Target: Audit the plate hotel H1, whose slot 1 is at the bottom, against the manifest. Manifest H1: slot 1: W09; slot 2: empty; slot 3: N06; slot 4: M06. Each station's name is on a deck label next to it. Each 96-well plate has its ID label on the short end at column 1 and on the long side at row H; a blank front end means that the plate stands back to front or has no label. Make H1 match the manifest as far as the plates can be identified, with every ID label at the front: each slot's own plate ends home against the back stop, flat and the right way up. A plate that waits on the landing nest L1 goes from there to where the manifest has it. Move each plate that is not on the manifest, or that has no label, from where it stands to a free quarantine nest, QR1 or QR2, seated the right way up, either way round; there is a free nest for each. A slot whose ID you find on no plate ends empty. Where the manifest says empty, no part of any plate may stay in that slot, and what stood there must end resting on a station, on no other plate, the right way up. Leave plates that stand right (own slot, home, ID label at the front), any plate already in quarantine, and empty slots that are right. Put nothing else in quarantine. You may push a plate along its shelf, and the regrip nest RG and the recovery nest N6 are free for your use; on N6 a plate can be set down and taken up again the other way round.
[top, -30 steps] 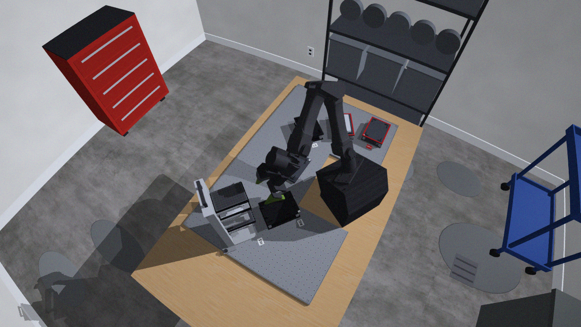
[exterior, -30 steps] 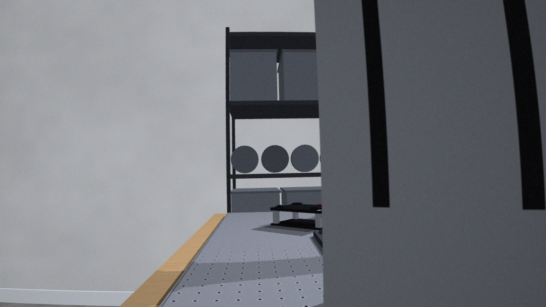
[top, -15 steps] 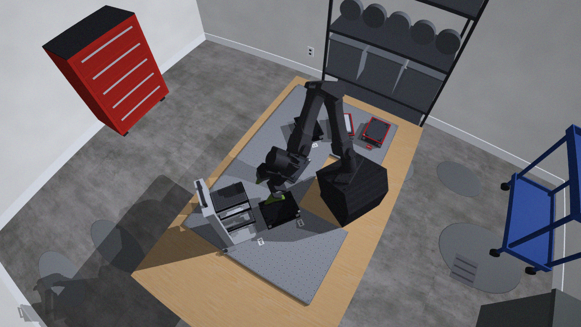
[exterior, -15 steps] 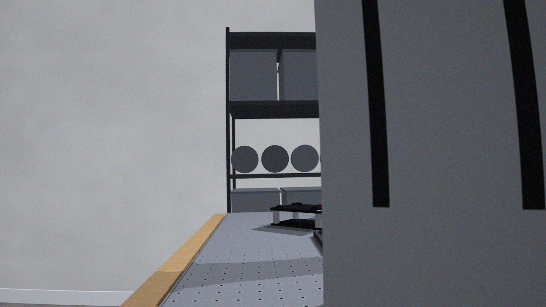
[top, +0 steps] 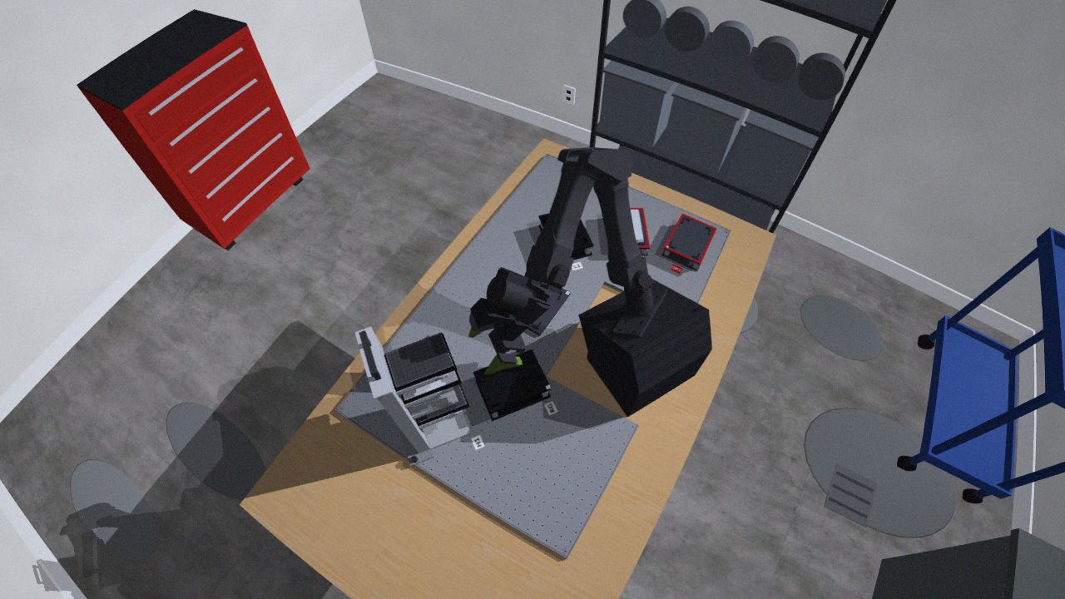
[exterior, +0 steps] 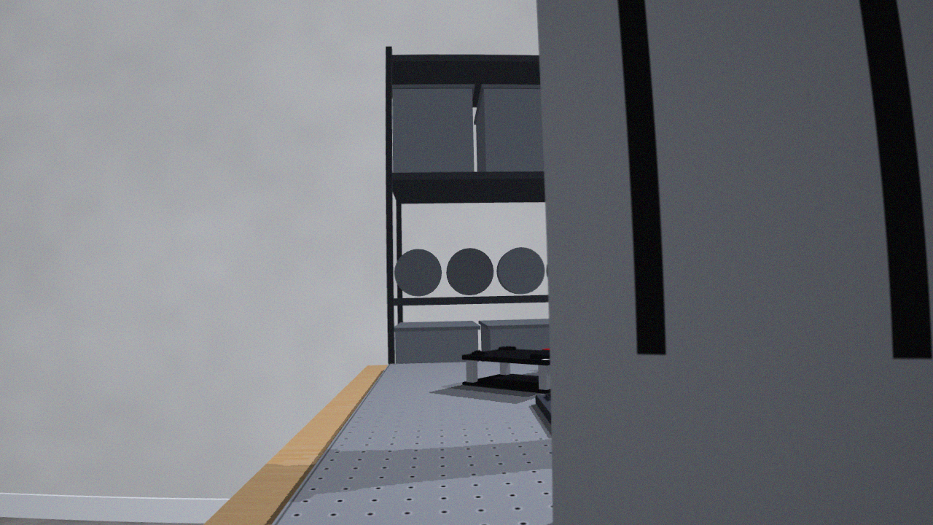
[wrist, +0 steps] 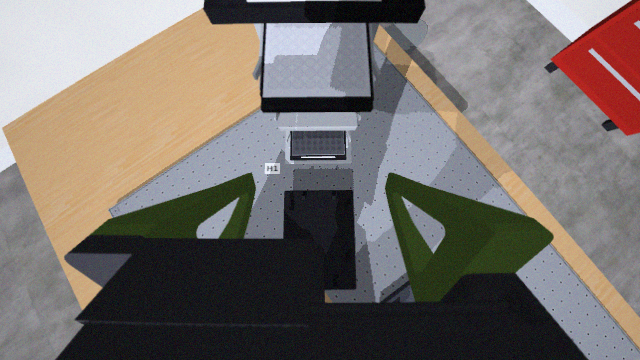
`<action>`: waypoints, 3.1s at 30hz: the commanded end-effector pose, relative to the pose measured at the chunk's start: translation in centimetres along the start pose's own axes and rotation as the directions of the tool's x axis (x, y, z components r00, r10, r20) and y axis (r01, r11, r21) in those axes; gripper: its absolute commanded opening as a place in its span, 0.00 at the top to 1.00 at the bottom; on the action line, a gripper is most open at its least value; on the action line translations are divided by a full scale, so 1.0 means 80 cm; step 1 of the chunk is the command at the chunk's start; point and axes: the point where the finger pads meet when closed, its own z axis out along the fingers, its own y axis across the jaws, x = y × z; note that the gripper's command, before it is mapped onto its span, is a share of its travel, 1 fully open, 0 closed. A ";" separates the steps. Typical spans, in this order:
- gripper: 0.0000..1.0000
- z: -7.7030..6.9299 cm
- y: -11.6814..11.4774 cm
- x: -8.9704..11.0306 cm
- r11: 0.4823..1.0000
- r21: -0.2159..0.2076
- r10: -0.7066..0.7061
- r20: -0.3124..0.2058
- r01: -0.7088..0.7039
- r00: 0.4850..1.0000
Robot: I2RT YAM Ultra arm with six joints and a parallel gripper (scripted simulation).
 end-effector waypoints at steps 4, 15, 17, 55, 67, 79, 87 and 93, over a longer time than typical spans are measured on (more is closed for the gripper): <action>0.00 0.000 0.002 -0.008 1.000 -0.008 0.002 0.012 -0.002 1.000; 0.00 0.000 0.002 -0.008 1.000 -0.008 0.002 0.012 -0.002 1.000; 0.00 0.000 0.002 -0.008 1.000 -0.008 0.002 0.012 -0.002 1.000; 0.00 -0.003 0.004 0.052 1.000 -0.012 -0.014 -0.014 0.013 1.000; 0.00 0.013 0.004 0.069 1.000 -0.012 -0.013 -0.014 0.013 1.000; 0.00 0.027 0.004 0.084 1.000 -0.012 -0.013 -0.014 0.013 1.000; 0.00 0.038 0.004 0.096 1.000 -0.013 -0.013 -0.014 0.013 1.000; 0.00 0.045 0.003 0.064 1.000 -0.010 0.003 0.027 -0.003 1.000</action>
